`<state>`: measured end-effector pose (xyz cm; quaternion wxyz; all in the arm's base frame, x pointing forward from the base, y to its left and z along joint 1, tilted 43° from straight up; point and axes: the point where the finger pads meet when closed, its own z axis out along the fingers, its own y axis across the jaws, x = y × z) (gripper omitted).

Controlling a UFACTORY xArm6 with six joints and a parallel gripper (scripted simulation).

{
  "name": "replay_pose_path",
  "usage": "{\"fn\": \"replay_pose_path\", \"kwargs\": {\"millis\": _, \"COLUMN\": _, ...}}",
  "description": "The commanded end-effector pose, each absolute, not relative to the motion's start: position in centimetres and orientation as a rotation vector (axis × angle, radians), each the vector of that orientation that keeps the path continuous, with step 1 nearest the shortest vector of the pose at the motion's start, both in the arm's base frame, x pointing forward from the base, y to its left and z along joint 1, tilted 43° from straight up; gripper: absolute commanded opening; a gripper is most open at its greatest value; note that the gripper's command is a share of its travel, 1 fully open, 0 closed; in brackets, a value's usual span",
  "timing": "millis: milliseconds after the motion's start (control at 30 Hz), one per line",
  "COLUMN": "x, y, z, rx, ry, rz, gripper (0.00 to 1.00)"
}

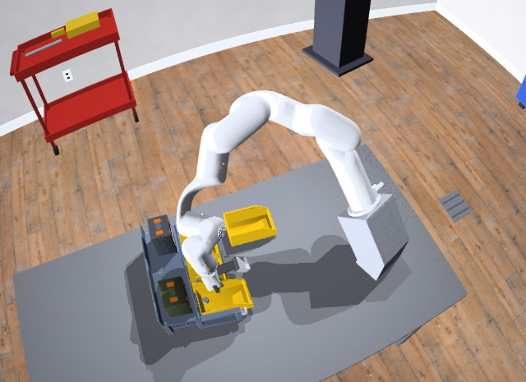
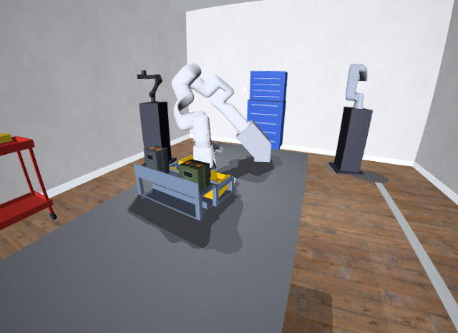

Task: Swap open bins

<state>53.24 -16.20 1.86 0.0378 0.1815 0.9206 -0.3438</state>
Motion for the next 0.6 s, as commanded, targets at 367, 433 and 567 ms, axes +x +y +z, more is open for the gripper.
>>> {"fn": "replay_pose_path", "kwargs": {"millis": 367, "x": 53.3, "y": -15.1, "z": 3.1, "rx": 0.556, "ry": 2.822, "rz": -1.052, "gripper": 0.10}}
{"fn": "replay_pose_path", "kwargs": {"millis": 433, "x": 53.3, "y": -14.9, "z": 3.3, "rx": 0.556, "ry": 2.822, "rz": -1.052, "gripper": 0.10}}
{"fn": "replay_pose_path", "kwargs": {"millis": 567, "x": 53.2, "y": -14.4, "z": 3.8, "rx": 0.556, "ry": 2.822, "rz": -1.052, "gripper": 0.10}}
